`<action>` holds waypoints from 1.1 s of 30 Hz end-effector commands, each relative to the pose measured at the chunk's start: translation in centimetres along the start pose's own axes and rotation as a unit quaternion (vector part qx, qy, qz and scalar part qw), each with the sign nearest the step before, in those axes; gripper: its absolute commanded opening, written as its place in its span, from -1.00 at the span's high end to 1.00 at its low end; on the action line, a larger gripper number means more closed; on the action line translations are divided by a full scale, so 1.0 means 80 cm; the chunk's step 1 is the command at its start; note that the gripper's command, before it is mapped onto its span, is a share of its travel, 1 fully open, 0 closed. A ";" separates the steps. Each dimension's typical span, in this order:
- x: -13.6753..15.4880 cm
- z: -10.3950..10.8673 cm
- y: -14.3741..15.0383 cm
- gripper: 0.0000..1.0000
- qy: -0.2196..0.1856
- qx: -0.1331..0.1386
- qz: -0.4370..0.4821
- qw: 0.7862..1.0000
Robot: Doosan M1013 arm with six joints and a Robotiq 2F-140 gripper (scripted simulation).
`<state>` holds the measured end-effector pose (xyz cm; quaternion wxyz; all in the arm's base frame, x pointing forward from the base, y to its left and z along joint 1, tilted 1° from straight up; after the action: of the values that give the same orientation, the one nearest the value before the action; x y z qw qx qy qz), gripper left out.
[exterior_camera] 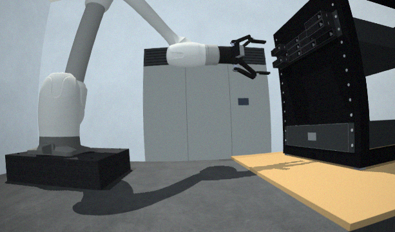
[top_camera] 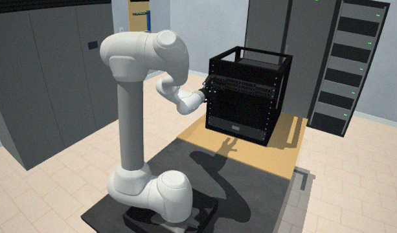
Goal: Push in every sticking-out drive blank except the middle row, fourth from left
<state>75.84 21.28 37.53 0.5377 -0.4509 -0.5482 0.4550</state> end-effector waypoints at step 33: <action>0.000 0.000 -0.001 0.80 0.000 -0.001 0.000 1.000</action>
<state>75.84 21.28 37.53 0.5377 -0.4509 -0.5482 0.4550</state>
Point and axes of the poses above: the point where the finger pads meet when closed, its own z axis back along the fingers, its own y axis across the jaws, x = y × z, the point moved 4 cm from there along z, back along the fingers, and after that the axes turned 11 degrees about -z, right-handed, at the moved point
